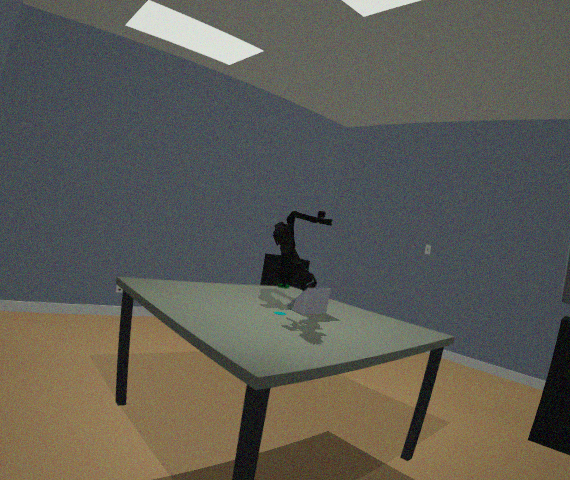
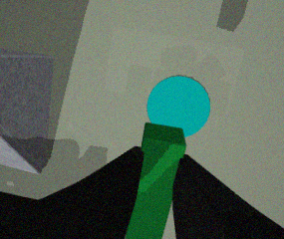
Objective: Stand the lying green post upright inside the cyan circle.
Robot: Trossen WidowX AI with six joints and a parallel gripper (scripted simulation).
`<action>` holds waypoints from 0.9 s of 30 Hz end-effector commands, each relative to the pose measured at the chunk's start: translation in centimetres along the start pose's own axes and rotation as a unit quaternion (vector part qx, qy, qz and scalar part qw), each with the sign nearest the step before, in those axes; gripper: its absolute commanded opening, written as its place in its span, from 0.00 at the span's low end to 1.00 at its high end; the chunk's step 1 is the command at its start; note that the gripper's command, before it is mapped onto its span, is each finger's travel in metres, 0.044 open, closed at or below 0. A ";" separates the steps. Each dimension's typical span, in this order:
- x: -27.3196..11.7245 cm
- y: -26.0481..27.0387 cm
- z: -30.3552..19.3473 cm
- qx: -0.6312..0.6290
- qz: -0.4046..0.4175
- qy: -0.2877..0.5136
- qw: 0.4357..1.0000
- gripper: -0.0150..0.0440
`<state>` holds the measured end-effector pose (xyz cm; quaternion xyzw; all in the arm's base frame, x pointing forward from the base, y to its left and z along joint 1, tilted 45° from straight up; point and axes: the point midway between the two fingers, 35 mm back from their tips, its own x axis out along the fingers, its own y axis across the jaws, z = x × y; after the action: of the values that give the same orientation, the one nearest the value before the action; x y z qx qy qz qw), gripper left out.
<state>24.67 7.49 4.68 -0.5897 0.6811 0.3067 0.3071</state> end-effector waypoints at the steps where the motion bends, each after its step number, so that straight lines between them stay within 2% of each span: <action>1: 0.2 0.2 -0.1 -0.003 0.011 -0.015 1.000 0.29; 27: 1.2 0.8 -0.3 -0.011 0.065 -0.103 0.993 0.29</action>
<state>23.85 6.62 4.03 -0.5214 0.6821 0.3816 0.3424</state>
